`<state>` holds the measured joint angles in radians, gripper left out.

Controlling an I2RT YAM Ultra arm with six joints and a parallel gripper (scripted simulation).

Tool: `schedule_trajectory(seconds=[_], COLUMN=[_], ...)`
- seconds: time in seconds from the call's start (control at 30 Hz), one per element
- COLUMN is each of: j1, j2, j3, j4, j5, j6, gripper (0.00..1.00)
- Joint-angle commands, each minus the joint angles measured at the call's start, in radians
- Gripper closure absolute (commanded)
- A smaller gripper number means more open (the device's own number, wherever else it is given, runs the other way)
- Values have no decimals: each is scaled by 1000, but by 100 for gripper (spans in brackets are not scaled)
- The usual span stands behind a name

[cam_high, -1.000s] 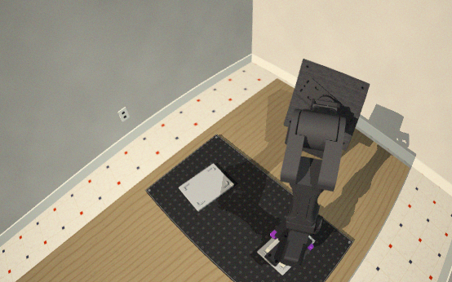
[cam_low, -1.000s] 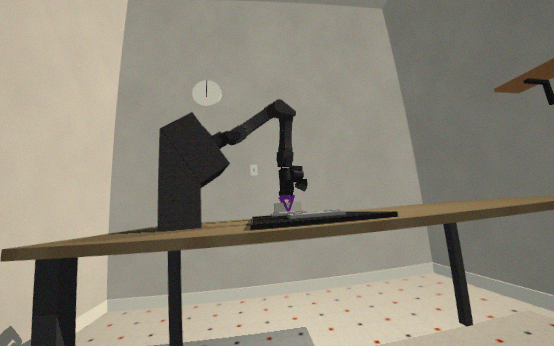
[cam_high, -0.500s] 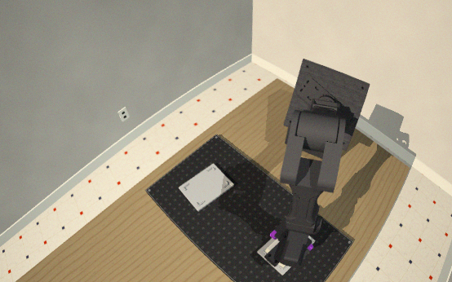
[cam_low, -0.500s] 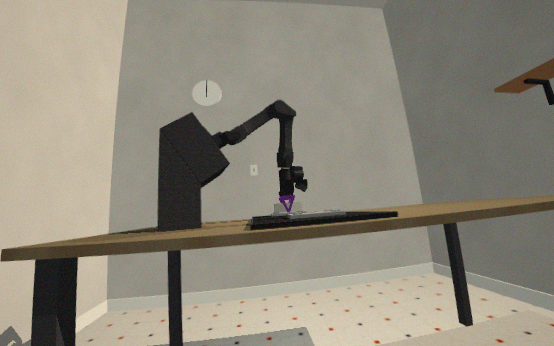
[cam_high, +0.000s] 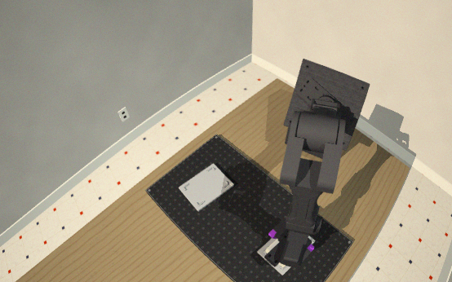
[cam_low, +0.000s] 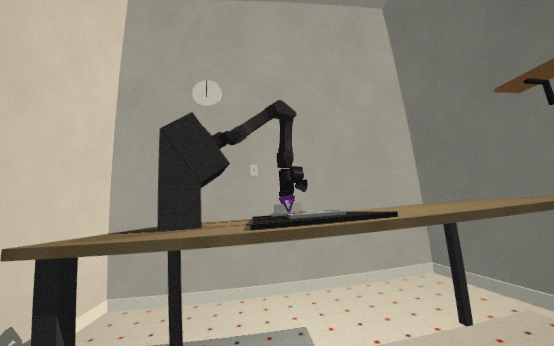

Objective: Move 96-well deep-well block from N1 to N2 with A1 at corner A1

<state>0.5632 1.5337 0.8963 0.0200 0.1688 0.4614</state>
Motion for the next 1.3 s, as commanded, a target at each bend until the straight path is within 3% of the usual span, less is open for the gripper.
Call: schedule_trajectory(seconds=[0.0, 0.47, 0.83, 1.27], j1=[0, 0, 18, 20], j2=[-6, -6, -123, -133], j3=[2, 2, -31, -33], j4=[2, 2, -84, -92], j5=[0, 0, 14, 16], j6=[-1, -1, 9, 11], gripper=[0, 0, 0, 0])
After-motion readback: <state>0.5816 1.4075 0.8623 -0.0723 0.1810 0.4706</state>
